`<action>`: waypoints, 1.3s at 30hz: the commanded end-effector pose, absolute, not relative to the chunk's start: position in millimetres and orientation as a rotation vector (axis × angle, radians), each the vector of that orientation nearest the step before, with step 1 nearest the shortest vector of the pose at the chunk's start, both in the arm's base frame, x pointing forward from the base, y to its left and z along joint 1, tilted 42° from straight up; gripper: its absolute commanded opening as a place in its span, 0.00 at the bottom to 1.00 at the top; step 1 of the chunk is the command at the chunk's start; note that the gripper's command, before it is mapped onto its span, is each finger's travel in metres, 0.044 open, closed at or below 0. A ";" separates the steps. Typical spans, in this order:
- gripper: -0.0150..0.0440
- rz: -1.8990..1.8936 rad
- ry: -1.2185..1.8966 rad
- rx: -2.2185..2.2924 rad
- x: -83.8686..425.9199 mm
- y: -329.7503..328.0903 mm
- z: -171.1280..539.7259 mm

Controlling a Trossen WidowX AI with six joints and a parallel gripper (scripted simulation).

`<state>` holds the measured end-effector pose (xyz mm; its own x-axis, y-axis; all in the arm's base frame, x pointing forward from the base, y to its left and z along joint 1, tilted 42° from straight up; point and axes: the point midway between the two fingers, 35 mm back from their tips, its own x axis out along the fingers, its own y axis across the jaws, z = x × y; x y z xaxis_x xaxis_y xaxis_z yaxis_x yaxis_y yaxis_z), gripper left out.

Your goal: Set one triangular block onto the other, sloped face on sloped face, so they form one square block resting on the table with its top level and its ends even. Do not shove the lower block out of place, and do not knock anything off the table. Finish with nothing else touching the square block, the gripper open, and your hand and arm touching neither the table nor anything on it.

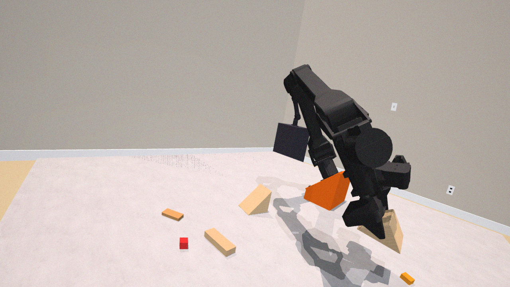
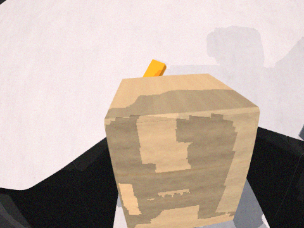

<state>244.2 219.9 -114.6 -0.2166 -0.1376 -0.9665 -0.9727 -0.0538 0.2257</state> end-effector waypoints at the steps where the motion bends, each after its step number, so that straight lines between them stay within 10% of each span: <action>1: 0.25 1.237 1.520 -1.209 243.2 221.1 -116.7; 39: 0.25 -0.072 1.666 -0.779 236.5 231.1 -119.8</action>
<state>236.9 229.5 -119.2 -0.0582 -0.4999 -0.8641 -0.5159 0.7561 -0.4027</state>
